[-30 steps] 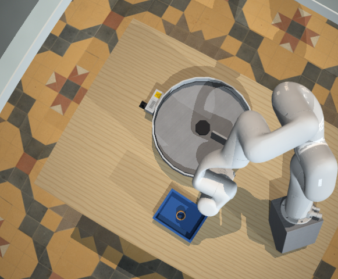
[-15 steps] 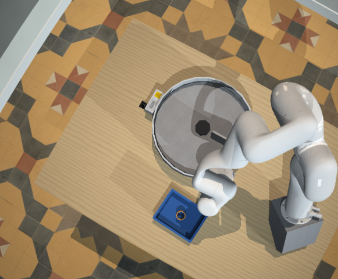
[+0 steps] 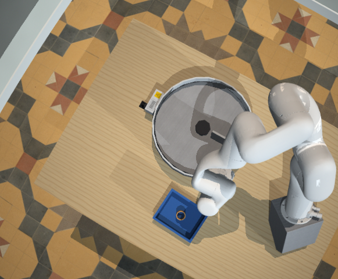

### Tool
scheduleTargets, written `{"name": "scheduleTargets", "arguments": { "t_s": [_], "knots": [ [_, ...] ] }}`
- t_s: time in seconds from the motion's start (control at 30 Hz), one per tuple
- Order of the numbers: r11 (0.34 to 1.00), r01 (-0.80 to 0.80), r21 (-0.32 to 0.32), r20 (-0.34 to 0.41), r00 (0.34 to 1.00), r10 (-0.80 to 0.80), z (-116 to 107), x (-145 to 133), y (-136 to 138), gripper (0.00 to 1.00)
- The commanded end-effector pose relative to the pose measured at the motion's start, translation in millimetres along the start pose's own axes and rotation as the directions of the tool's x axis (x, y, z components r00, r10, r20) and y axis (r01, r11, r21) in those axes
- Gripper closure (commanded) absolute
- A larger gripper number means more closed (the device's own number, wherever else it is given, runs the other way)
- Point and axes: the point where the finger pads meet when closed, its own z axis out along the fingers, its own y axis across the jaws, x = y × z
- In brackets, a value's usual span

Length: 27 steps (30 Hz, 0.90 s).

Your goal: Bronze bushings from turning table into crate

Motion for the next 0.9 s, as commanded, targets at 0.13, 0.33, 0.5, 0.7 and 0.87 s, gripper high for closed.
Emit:
{"name": "scheduleTargets", "arguments": {
  "t_s": [0.13,0.33,0.5,0.7,0.87],
  "knots": [
    [1.0,-0.002,-0.001,-0.001,1.0,0.002,2.2,2.6,0.8,0.9],
    [1.0,-0.002,-0.001,-0.001,1.0,0.002,2.2,2.6,0.8,0.9],
    [1.0,-0.002,-0.001,-0.001,1.0,0.002,2.2,2.6,0.8,1.0],
    [1.0,-0.002,-0.001,-0.001,1.0,0.002,2.2,2.6,0.8,1.0],
    [1.0,-0.002,-0.001,-0.001,1.0,0.002,2.2,2.6,0.8,1.0]
  ]
}}
